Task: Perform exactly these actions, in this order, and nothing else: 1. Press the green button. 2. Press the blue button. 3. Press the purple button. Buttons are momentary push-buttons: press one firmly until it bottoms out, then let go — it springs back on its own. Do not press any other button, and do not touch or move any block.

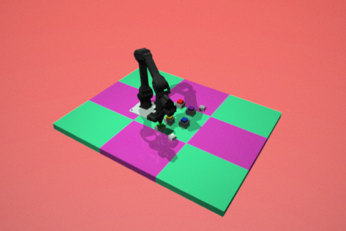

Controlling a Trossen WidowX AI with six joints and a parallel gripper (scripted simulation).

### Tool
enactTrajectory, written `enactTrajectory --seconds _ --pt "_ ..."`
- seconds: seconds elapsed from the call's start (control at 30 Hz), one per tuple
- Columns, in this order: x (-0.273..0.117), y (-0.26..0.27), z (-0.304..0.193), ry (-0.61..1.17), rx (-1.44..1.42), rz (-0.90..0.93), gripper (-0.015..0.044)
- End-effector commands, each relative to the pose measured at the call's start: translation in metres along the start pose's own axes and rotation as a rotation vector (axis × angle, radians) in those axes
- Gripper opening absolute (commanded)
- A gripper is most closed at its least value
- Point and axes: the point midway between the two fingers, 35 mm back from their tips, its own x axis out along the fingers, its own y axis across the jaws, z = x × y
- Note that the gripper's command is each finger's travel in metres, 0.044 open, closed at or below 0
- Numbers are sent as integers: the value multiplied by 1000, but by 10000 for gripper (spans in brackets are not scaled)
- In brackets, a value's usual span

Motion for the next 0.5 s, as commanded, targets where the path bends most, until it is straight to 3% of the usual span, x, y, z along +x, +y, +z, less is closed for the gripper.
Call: enactTrajectory --seconds 0.0,0.47 --pt "11 2 -3 14 -5 12 20" --pt "15 2 -3 14 -5 12 20"
